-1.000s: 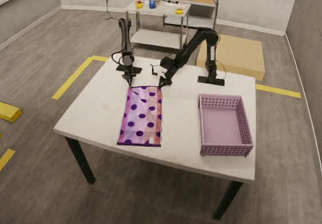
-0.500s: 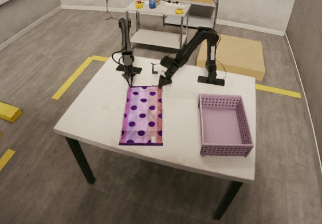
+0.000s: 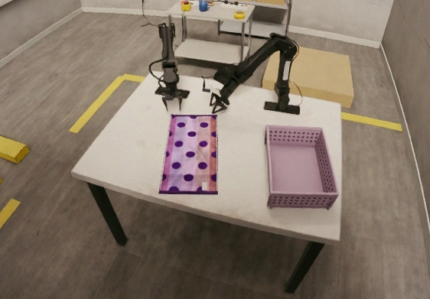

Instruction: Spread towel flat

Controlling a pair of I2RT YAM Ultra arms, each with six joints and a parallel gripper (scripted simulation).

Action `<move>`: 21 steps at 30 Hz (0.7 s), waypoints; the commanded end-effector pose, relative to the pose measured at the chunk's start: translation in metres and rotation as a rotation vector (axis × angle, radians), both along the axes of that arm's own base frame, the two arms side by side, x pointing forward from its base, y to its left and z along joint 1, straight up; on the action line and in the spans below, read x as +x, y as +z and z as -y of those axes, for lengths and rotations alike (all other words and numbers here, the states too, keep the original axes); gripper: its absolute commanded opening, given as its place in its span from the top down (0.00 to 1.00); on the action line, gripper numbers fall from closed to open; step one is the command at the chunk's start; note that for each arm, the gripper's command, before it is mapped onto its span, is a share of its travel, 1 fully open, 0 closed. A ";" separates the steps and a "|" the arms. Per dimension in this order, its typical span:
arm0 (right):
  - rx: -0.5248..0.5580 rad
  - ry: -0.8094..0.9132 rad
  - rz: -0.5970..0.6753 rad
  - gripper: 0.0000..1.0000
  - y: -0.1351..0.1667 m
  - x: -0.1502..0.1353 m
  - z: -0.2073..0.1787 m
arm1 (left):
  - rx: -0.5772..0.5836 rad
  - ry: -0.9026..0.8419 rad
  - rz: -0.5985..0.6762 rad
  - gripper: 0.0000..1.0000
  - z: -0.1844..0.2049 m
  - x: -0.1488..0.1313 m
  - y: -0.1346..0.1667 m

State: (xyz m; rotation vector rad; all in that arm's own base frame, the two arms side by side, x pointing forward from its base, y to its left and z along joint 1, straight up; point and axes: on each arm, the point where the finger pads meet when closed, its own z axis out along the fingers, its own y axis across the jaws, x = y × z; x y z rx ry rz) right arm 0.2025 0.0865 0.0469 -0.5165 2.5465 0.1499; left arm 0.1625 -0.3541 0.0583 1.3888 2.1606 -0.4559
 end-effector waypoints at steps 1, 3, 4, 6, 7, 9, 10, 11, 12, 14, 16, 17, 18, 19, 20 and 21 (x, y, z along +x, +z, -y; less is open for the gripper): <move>0.010 0.009 0.049 0.36 0.040 0.005 -0.002 | -0.015 0.010 0.002 0.36 0.002 0.003 0.032; 0.010 0.009 0.049 0.36 0.040 0.005 -0.002 | -0.015 0.010 0.002 0.36 0.002 0.003 0.032; 0.010 0.009 0.049 0.36 0.052 0.004 -0.002 | -0.015 0.010 0.002 0.36 0.002 0.003 0.045; 0.010 0.009 0.049 0.36 0.052 0.004 -0.002 | -0.007 0.010 -0.002 0.36 0.001 0.002 0.042; 0.025 -0.006 0.085 0.36 0.055 0.011 -0.001 | 0.018 0.031 -0.013 0.36 -0.002 0.010 0.035; 0.025 -0.006 0.085 0.36 0.056 0.011 -0.001 | 0.017 0.031 -0.012 0.36 -0.002 0.010 0.035; 0.024 -0.020 0.084 0.36 0.059 0.029 -0.005 | 0.018 0.066 -0.013 0.36 -0.005 0.024 0.042; 0.024 -0.020 0.084 0.36 0.059 0.029 -0.005 | 0.017 0.068 -0.010 0.36 -0.006 0.024 0.043; 0.024 -0.020 0.084 0.36 0.059 0.029 -0.005 | 0.004 0.068 -0.004 0.36 -0.006 0.025 0.048; 0.024 -0.031 0.084 0.36 0.068 0.049 -0.010 | 0.019 0.117 -0.009 0.36 -0.011 0.044 0.052; 0.025 -0.042 0.084 0.36 0.079 0.070 -0.015 | 0.018 0.166 -0.012 0.36 -0.016 0.064 0.062; 0.025 -0.042 0.084 0.36 0.079 0.069 -0.015 | 0.018 0.166 -0.011 0.36 -0.016 0.064 0.062; 0.025 -0.042 0.084 0.36 0.079 0.069 -0.015 | 0.018 0.166 -0.011 0.36 -0.016 0.064 0.062; 0.025 -0.042 0.084 0.36 0.079 0.069 -0.015 | 0.018 0.166 -0.011 0.36 -0.016 0.064 0.062; 0.025 -0.042 0.084 0.36 0.079 0.069 -0.015 | 0.018 0.166 -0.011 0.36 -0.016 0.064 0.062; 0.026 -0.027 0.084 0.36 0.079 0.068 -0.019 | -0.008 0.139 -0.007 0.36 -0.011 0.056 0.072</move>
